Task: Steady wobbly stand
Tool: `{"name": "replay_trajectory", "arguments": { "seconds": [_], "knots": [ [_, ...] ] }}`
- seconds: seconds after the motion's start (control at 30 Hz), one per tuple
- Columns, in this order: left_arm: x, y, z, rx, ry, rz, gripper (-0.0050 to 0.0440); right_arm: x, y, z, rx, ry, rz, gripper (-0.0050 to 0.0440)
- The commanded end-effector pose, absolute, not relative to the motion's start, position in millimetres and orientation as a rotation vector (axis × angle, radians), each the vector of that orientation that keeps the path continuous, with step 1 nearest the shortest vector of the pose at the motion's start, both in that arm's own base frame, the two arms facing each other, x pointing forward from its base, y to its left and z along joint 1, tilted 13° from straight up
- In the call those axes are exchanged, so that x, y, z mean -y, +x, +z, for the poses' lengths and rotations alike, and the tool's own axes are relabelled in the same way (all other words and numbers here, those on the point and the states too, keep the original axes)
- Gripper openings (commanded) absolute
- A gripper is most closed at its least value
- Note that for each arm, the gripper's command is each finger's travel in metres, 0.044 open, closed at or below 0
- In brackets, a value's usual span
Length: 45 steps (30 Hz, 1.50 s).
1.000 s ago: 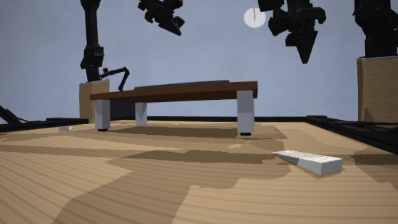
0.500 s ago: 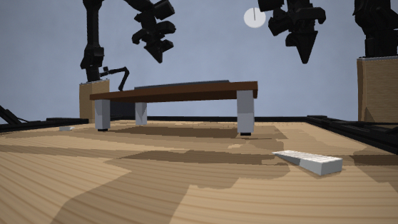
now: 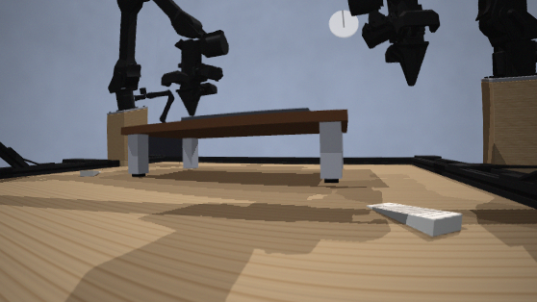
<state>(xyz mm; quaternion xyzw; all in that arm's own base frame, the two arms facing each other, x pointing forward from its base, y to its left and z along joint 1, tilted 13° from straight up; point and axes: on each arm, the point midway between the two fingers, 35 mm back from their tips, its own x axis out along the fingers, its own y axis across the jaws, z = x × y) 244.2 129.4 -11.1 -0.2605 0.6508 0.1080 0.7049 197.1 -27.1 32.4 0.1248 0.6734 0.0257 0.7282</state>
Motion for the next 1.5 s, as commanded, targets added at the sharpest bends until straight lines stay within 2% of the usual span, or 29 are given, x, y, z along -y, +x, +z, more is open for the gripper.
{"name": "replay_trajectory", "arguments": {
  "seconds": [0.0,1.47],
  "knots": [
    [-119,242,-42,-1.480,-0.595,0.231,0.0000,27,197,32,-1.484,0.275,0.057,0.0000],
    [-114,245,-65,-1.480,-0.595,0.231,0.0000,27,197,32,-1.484,0.275,0.057,0.0000]
  ]
}}
